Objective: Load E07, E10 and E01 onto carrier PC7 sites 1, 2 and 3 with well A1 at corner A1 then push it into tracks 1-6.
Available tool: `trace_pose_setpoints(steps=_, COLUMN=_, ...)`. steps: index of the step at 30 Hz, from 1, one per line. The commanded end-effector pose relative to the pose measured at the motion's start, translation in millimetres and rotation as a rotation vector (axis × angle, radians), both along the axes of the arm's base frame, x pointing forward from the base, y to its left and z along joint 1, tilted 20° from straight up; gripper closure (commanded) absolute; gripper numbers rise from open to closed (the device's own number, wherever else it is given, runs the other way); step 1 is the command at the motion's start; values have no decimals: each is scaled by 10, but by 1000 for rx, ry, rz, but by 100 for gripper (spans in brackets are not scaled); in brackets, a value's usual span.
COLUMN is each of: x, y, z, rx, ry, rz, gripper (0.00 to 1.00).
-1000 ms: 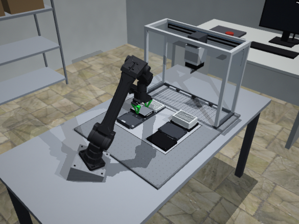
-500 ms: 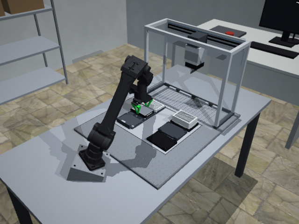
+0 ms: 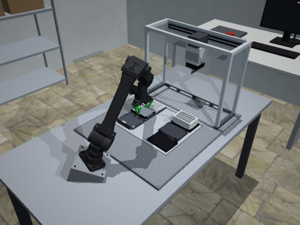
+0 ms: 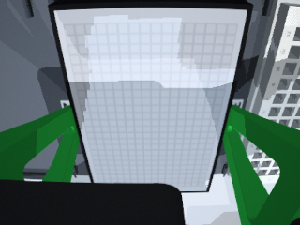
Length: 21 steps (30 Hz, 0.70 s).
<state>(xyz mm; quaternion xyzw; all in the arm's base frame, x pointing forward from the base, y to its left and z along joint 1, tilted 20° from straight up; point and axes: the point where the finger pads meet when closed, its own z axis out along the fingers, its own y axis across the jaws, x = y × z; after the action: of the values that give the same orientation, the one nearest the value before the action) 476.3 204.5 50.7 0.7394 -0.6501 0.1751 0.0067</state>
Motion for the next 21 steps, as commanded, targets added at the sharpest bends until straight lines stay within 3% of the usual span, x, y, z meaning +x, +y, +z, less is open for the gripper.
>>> trace_pose_setpoints(steps=1, x=52, y=4, z=15, rx=10, ry=-12, rz=10, gripper=100)
trace_pose_setpoints(steps=21, x=63, y=-5, z=-42, rx=8, ry=-9, rz=9, gripper=100)
